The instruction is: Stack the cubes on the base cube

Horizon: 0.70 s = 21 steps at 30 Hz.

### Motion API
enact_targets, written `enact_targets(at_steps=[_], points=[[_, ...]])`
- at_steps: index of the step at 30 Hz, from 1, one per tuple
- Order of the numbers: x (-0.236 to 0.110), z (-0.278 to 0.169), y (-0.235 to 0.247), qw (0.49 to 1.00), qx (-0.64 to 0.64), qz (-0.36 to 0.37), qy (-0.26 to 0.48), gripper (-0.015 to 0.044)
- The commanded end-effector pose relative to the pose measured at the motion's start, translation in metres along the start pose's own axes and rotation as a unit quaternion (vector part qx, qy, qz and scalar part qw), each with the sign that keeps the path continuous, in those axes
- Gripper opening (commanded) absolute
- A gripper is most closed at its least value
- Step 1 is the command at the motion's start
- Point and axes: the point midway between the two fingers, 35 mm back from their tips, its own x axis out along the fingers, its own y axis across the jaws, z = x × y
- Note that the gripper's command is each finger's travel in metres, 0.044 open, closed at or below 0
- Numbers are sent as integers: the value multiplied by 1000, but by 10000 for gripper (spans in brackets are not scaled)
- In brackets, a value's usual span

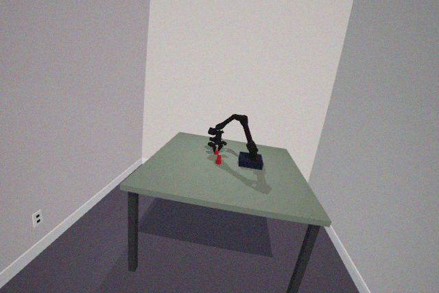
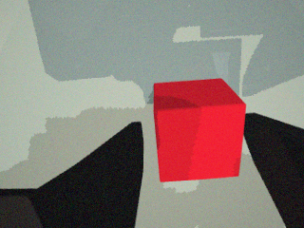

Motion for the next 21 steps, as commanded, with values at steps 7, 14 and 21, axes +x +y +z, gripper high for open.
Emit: enact_targets(at_steps=[7,14,21], points=[[-2,0,0,1000,2,-1,1,105],[-24,3,1,1000,2,-1,1,105],[-45,4,2,1000,2,-1,0,105]])
